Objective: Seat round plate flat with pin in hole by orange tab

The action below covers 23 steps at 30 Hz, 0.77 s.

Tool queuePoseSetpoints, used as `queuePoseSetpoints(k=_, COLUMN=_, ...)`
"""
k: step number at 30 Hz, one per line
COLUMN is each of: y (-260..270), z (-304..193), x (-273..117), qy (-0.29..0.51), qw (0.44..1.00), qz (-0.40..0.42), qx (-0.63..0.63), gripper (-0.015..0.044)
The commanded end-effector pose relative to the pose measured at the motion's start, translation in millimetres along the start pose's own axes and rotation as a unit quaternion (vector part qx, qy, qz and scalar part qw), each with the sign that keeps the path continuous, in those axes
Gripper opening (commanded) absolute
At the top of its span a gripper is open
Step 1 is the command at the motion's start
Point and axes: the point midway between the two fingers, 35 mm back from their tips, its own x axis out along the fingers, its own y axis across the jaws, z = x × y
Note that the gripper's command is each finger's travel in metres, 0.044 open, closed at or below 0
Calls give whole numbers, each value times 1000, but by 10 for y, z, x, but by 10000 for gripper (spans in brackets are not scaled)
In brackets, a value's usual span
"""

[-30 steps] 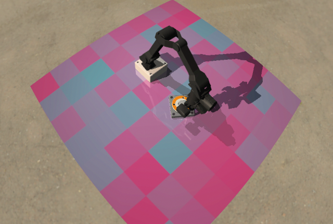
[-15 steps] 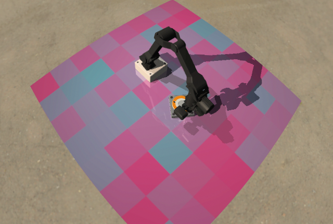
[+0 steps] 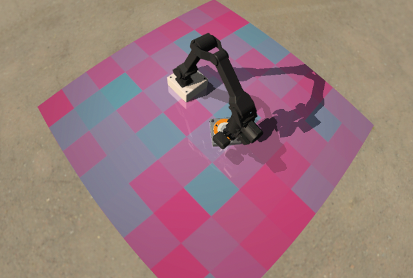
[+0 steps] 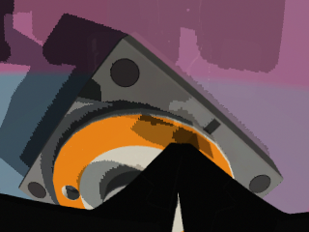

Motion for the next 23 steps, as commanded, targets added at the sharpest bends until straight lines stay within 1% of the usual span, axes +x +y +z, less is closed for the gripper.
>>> queuePoseSetpoints(k=1, y=-4, z=16, x=-238, qy=-9, qw=1000, qz=-4, qx=-1, gripper=0)
queuePoseSetpoints(k=5, y=8, z=-21, x=-384, qy=-8, qw=1000, qz=-4, qx=-1, gripper=0)
queuePoseSetpoints(k=7, y=9, z=-16, x=-384, qy=-8, qw=1000, qz=-3, qx=-1, gripper=0)
queuePoseSetpoints(k=8, y=8, z=-4, x=-315, qy=-9, qw=1000, qz=-1, qx=-1, gripper=0)
queuePoseSetpoints(k=23, y=8, z=-4, x=-315, qy=-9, qw=1000, qz=-1, qx=-1, gripper=0)
